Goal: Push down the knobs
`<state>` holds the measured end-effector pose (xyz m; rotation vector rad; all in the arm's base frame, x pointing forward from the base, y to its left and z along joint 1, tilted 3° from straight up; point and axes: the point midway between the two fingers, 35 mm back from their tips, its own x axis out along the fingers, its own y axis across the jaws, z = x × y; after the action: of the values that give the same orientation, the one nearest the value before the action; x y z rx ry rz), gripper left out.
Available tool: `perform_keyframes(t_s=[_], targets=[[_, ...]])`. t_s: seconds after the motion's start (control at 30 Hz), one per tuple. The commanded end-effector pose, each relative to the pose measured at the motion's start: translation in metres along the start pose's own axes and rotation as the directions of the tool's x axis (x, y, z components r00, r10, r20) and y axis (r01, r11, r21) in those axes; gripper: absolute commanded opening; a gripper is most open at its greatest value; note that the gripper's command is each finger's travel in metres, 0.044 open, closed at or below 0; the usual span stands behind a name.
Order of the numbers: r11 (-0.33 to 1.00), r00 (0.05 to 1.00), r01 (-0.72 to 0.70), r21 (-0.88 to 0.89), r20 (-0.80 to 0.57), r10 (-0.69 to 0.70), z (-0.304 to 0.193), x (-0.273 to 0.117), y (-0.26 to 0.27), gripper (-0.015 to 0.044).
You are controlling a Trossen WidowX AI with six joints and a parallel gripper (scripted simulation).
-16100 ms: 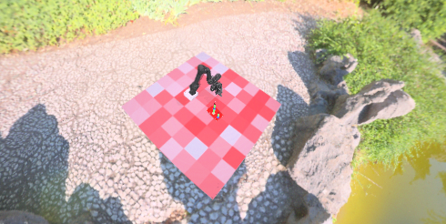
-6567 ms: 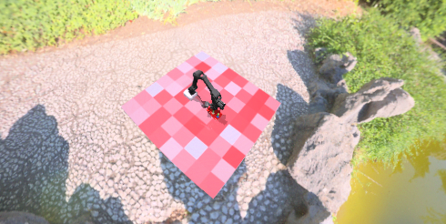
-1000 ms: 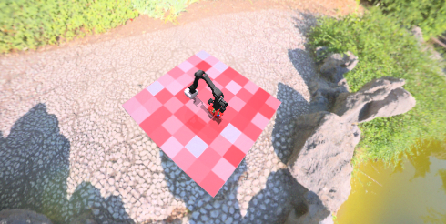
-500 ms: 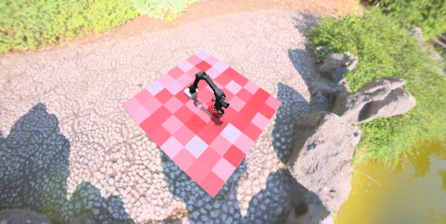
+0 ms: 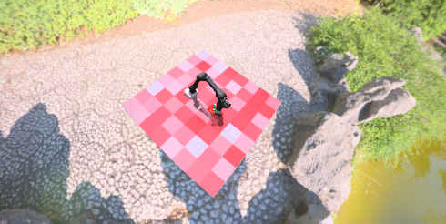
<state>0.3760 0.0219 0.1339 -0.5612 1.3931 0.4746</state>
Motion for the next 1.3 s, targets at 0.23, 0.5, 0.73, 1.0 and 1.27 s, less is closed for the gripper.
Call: perform_keyframes(t_s=[0.23, 0.5, 0.73, 1.0, 1.27], targets=[[0.922, 1.0, -0.016, 0.387, -0.014, 0.023, 0.008, -0.004, -0.001, 0.0], [0.851, 0.999, -0.015, 0.526, -0.018, 0.029, 0.011, -0.006, -0.001, 0.0], [0.851, 0.999, -0.015, 0.526, -0.018, 0.029, 0.011, 0.013, -0.001, 0.0], [0.851, 0.999, -0.015, 0.526, -0.018, 0.029, 0.011, 0.015, -0.001, 0.0], [0.851, 0.999, -0.015, 0.526, -0.018, 0.029, 0.01, 0.026, -0.001, 0.0]])
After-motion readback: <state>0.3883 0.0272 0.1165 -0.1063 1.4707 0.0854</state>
